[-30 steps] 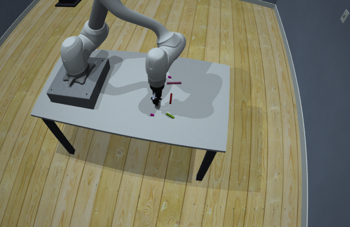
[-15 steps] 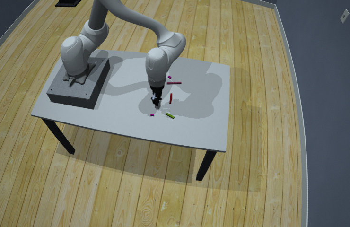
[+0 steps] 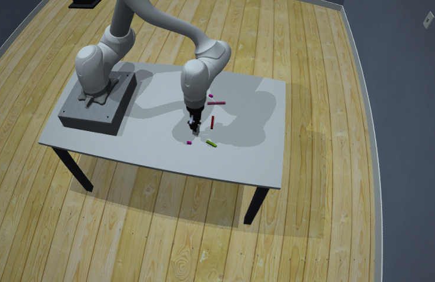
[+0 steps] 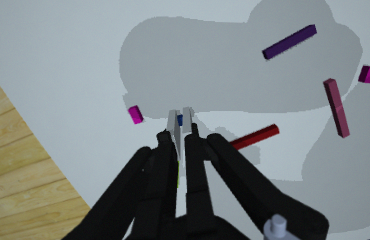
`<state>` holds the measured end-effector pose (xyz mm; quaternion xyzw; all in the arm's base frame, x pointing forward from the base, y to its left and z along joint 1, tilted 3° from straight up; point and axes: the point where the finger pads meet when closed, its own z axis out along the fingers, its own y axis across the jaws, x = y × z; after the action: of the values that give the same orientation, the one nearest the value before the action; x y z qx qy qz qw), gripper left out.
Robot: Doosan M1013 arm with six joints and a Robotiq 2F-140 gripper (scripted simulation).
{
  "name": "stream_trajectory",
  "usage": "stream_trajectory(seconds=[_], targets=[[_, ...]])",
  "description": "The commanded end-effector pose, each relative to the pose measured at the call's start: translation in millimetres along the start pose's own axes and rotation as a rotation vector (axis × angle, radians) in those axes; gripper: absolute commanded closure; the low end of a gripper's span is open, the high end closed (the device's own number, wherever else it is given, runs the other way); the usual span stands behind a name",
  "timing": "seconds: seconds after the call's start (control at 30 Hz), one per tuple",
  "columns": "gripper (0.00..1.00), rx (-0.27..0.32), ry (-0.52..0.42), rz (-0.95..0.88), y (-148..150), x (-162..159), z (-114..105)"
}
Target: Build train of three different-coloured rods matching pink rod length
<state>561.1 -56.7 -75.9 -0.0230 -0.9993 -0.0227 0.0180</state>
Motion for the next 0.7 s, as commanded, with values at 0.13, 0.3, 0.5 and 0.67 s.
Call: stream_trajectory(seconds=[0.13,0.3,0.5,0.67], targets=[[0.97,0.000,0.000,0.000,0,0,4],[0.97,0.000,0.000,0.000,0,0,7],[0.97,0.000,0.000,0.000,0,0,11],[0.97,0.000,0.000,0.000,0,0,11]])
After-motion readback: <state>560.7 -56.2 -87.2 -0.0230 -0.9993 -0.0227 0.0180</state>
